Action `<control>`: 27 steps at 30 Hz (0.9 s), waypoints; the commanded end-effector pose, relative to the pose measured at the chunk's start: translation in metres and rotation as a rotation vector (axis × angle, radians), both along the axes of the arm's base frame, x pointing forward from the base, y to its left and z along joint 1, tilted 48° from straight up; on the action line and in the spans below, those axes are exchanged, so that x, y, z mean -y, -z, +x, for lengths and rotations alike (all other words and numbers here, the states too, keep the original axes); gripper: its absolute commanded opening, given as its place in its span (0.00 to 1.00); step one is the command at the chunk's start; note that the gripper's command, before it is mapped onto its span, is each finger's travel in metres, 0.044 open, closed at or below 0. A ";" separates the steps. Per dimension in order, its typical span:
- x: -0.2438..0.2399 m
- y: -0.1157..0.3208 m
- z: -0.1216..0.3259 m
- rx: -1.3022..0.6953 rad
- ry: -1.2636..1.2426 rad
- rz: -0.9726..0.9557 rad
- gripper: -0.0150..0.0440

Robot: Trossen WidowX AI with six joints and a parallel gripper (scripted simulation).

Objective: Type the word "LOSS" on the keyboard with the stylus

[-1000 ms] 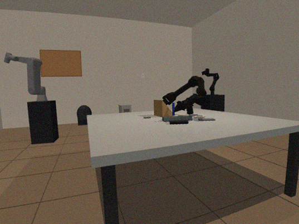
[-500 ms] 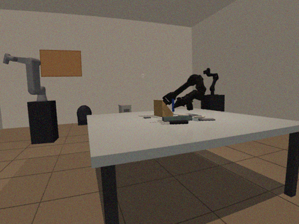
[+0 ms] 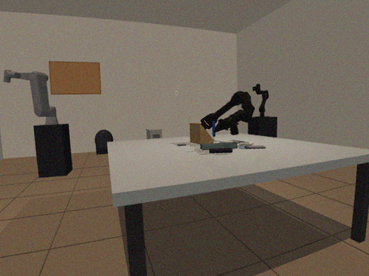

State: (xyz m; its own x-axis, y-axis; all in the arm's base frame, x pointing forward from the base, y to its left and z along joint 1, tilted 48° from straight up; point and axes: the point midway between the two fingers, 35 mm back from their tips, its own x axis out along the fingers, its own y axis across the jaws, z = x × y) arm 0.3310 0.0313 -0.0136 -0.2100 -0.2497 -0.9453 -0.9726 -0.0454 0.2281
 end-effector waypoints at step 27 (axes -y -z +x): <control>-0.014 0.012 -0.002 0.003 -0.005 -0.004 0.39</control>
